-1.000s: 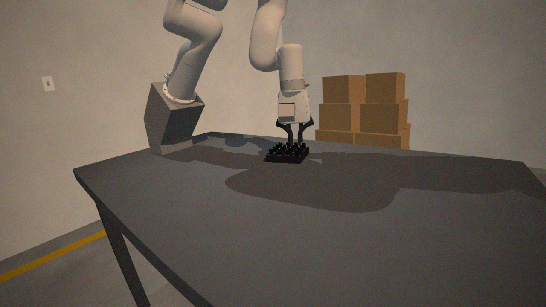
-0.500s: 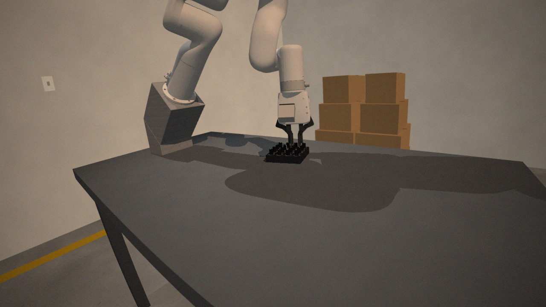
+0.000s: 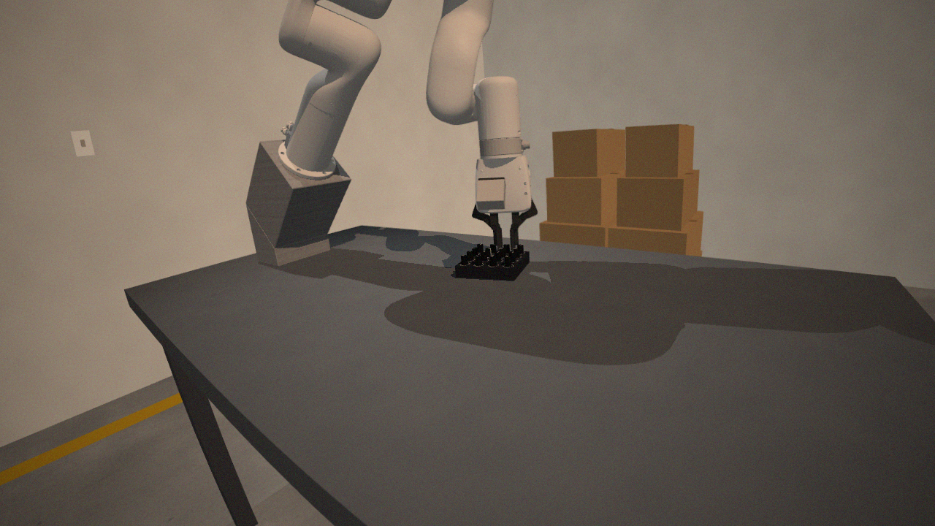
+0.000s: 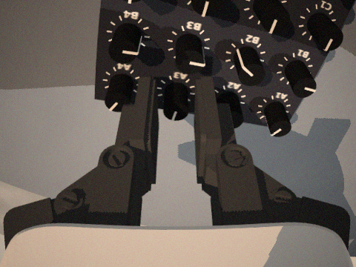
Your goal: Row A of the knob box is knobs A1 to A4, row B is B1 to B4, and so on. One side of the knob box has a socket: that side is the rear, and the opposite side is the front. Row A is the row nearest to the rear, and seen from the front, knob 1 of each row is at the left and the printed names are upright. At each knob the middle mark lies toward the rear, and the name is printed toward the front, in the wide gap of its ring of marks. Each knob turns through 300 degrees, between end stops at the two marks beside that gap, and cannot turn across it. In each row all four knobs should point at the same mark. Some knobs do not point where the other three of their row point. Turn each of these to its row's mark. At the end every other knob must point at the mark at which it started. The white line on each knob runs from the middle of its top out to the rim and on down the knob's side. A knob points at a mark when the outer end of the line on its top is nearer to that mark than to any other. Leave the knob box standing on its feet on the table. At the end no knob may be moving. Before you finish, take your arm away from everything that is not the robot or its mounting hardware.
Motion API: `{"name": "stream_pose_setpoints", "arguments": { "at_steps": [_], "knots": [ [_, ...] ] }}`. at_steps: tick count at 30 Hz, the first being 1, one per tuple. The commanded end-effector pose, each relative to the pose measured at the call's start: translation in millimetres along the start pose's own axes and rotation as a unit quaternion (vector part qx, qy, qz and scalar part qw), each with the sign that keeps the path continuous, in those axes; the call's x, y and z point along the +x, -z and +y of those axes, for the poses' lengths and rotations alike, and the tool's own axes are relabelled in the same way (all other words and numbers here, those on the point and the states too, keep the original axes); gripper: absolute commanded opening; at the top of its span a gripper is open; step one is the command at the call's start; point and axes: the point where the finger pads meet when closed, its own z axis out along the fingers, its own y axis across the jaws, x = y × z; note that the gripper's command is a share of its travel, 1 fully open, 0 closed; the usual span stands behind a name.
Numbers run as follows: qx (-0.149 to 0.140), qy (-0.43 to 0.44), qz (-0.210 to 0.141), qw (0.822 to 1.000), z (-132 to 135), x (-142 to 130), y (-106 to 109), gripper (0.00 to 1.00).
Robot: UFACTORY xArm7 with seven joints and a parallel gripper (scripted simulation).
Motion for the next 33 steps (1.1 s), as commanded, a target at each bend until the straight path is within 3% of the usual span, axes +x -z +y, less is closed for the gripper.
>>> {"name": "stream_pose_setpoints", "arguments": {
  "at_steps": [1,10,11,33],
  "knots": [
    [0.001,0.000,0.000,1.000,-0.6,0.0,0.2,0.19],
    [0.001,0.000,0.000,1.000,-0.6,0.0,0.2,0.19],
    [0.001,0.000,0.000,1.000,-0.6,0.0,0.2,0.08],
    [0.001,0.000,0.000,1.000,-0.6,0.0,0.2,0.08]
  ]
}}
